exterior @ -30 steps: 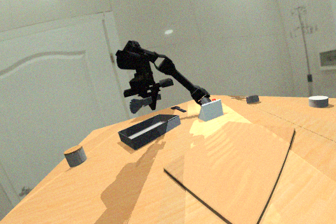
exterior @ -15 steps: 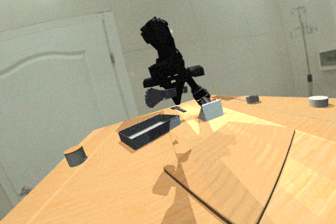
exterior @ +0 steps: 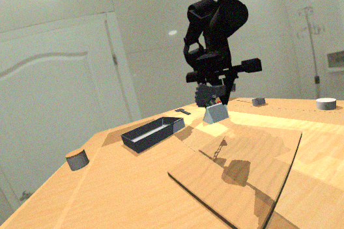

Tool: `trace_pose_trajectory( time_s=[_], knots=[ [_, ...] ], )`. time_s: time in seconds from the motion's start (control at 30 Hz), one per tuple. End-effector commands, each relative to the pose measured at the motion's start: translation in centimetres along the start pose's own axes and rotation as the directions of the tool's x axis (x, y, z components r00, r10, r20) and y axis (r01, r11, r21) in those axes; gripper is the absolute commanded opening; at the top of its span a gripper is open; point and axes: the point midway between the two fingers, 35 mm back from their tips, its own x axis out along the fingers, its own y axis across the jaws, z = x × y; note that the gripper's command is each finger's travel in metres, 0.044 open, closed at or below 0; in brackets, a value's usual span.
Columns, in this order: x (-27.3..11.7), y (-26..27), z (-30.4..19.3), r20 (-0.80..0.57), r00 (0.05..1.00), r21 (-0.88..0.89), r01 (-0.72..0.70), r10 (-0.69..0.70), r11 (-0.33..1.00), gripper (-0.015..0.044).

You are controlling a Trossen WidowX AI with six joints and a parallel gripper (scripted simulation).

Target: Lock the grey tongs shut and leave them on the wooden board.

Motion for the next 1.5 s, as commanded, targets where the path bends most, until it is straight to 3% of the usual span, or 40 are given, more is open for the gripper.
trace_pose_trajectory(
  time_s=[0.0, 0.47, 1.47],
  knots=[
    [0.1, 1.9, -0.6, 0.005, 1.000, 0.053, 0.002, -0.002, 0.999, -0.0150],
    [0.2, 2.1, -0.4, 0.031, 1.000, 0.049, 0.000, -0.002, 0.999, -0.0150],
    [1.3, 5.0, 1.1, 0.473, 0.881, 0.010, -0.005, 0.000, 1.000, -0.0150]
  ],
)
